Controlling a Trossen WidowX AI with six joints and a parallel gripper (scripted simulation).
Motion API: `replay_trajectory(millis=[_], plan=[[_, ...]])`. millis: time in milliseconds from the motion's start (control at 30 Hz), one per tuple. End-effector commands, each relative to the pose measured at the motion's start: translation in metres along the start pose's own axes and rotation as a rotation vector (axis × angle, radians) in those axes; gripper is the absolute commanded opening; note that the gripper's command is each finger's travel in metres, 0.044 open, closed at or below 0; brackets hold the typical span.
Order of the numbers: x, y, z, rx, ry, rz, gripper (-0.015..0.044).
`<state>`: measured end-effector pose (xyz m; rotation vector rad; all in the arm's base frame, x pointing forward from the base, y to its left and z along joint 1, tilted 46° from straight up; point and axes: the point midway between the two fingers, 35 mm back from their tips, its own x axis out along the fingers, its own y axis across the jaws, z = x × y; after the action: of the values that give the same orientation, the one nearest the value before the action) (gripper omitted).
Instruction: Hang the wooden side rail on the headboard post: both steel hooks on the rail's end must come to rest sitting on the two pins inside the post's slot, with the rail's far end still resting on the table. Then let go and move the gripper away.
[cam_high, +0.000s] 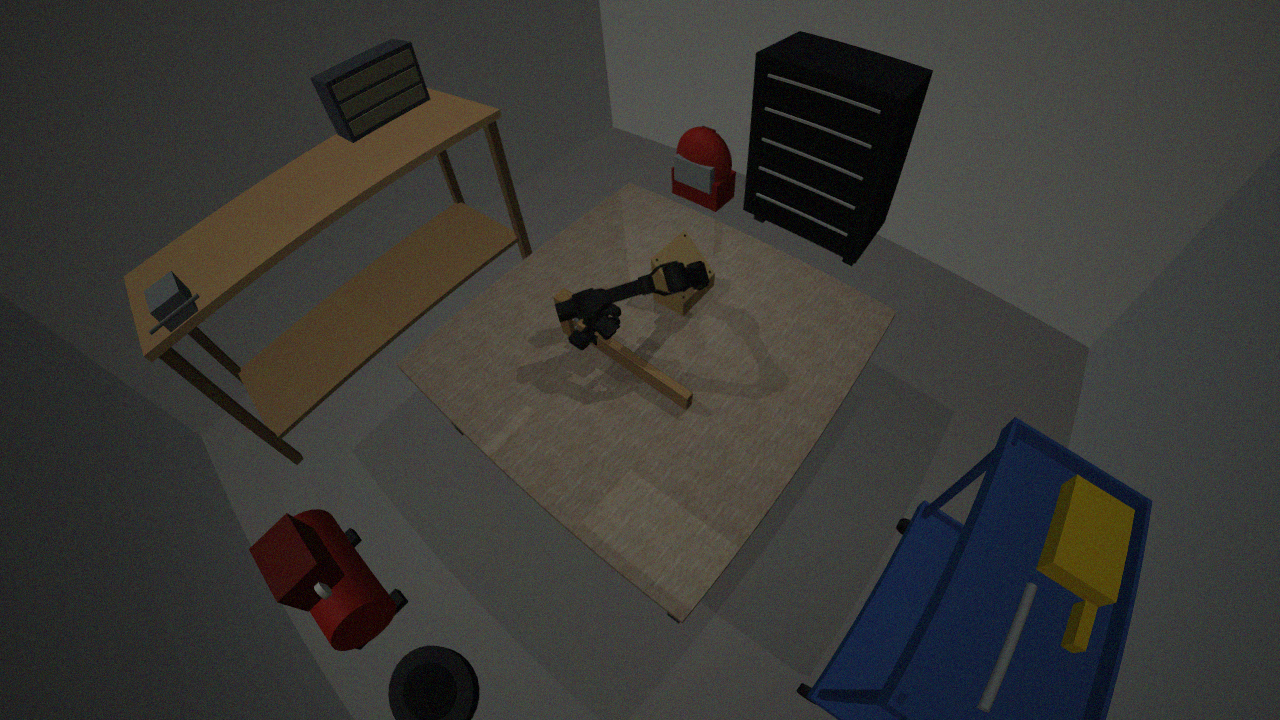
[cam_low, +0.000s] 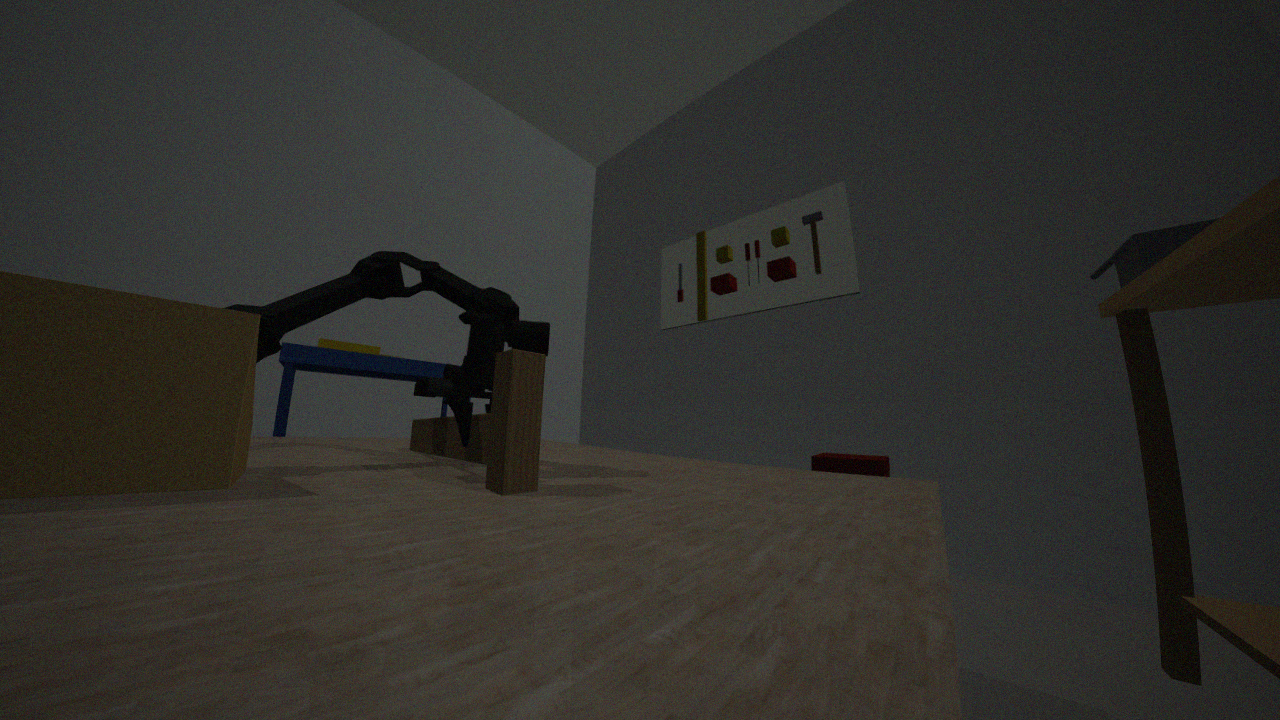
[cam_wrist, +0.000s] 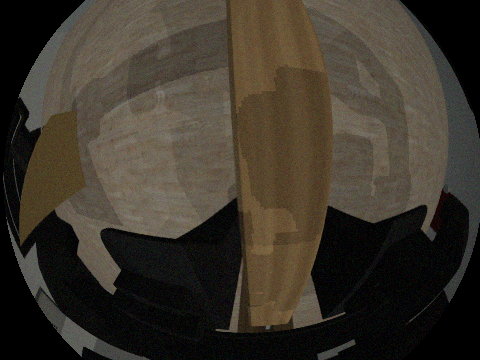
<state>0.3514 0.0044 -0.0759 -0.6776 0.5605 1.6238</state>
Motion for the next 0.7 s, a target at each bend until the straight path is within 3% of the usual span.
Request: replay_trajectory(millis=[0, 667], plan=[[-0.0057, -0.0031, -0.0040, -0.001, 0.008, -0.014, 0.0000], [-0.0041, -0.0012, -0.0062, -0.001, 0.008, -0.014, 0.0000]])
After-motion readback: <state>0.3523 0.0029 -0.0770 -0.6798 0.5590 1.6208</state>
